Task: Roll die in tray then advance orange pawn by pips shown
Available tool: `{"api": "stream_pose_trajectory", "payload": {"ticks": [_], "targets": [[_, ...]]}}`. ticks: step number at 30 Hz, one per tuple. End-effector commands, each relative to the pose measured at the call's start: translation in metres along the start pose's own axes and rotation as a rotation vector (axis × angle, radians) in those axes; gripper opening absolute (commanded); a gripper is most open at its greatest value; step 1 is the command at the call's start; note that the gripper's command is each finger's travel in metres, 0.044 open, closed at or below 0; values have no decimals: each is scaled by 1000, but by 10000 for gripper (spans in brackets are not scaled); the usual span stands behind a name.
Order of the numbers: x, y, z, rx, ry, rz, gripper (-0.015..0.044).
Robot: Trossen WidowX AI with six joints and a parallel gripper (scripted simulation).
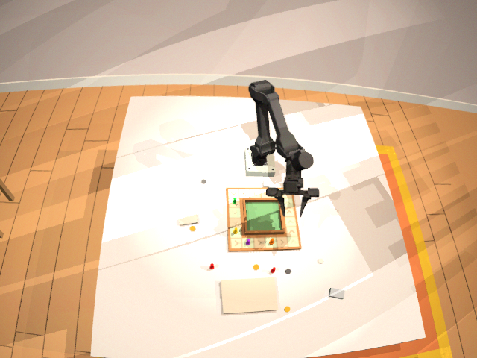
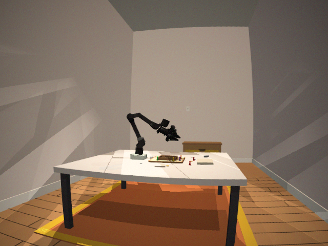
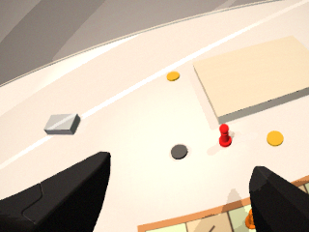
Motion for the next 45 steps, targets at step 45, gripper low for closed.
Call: {"api": "stream_pose_trajectory", "payload": {"ticks": [45], "targets": [[150,123,-119,166,381,1121,275]]}}
Point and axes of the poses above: the point midway between the two fingers, 35 mm back from their tips, its own y axis back along the fingers, its own z axis across the jaws, x = y × z, the point moved 3 cm from there along y, back along the fingers
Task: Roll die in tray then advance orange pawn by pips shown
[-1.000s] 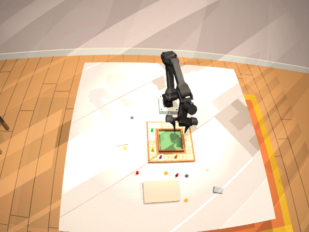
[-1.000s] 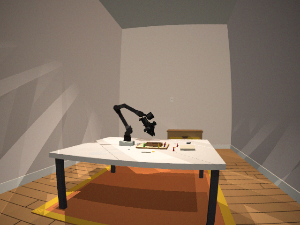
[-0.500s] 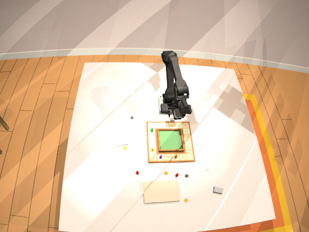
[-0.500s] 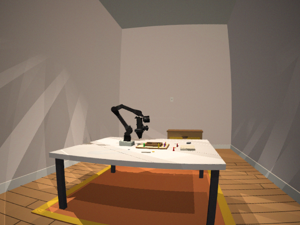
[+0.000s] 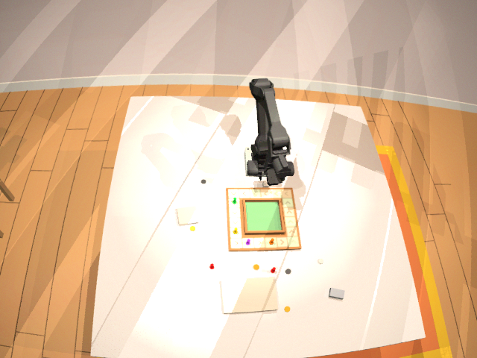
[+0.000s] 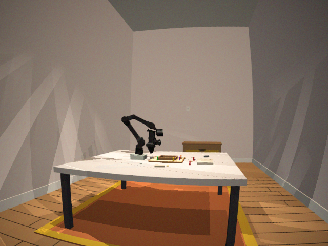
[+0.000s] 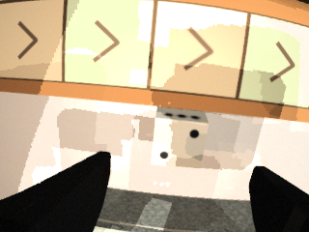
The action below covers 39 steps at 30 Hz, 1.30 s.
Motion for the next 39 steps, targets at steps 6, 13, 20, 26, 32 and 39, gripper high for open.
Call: {"api": "stream_pose_trajectory", "payload": {"ticks": [6,13,20,26,32,39], "targets": [[2,-16,1,-4,0,7,275],[2,-27,1,-4,0,7,275],[3,-39,1,-4,0,8,275],[3,-44,0,-3,0,8,249],[3,-44,0,-3,0,8,91],[3,-44,0,-3,0,8,25]]}}
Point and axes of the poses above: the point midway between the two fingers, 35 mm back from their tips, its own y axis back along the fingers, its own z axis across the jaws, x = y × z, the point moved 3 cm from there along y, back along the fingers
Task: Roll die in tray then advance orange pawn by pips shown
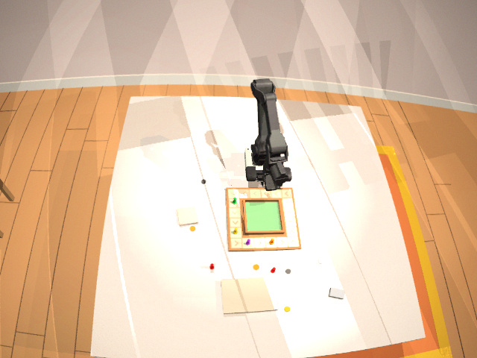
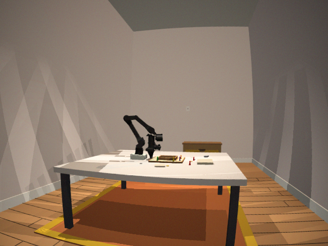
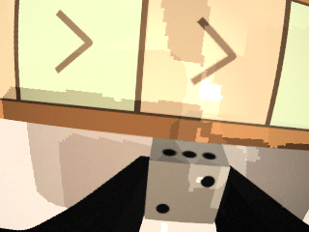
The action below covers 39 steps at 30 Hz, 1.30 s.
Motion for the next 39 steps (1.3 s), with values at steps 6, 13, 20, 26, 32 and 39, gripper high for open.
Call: {"api": "stream_pose_trajectory", "payload": {"ticks": [6,13,20,26,32,39], "targets": [[-5,20,3,-4,1,-1,0],[-7,53,5,-4,0,-1,0],[-4,87,6,-4,0,-1,0],[4,116,6,-4,0,0,0],[6,123,5,-4,0,0,0],[-19,123,7,-4,-2,-2,0]]}}
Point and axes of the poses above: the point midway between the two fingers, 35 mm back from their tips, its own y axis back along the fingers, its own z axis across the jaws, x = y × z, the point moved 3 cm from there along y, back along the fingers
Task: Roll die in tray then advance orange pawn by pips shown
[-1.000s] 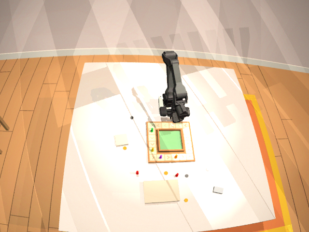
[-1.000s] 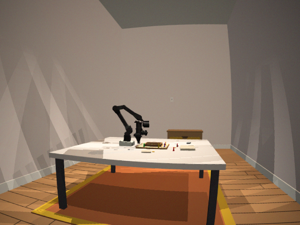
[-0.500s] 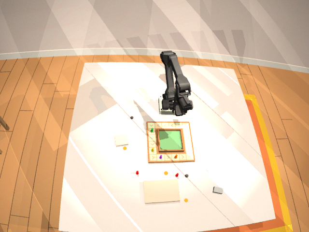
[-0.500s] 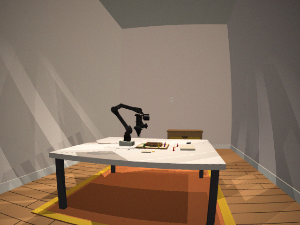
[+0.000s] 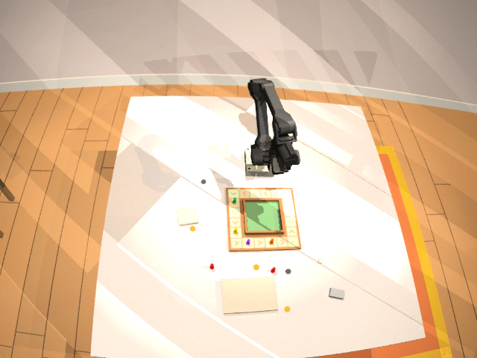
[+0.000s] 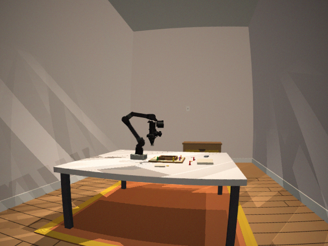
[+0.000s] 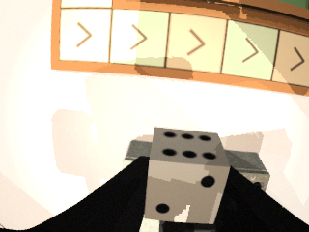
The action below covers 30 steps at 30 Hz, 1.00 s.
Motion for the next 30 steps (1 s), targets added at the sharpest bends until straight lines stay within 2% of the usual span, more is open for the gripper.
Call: {"api": "stream_pose_trajectory", "payload": {"ticks": [1,14,30], "targets": [[-17,1,1,-1,1,-3,0],[-71,-6,-5,0,-3,-8,0],[-138,-31,-26,3,-8,-15,0]]}}
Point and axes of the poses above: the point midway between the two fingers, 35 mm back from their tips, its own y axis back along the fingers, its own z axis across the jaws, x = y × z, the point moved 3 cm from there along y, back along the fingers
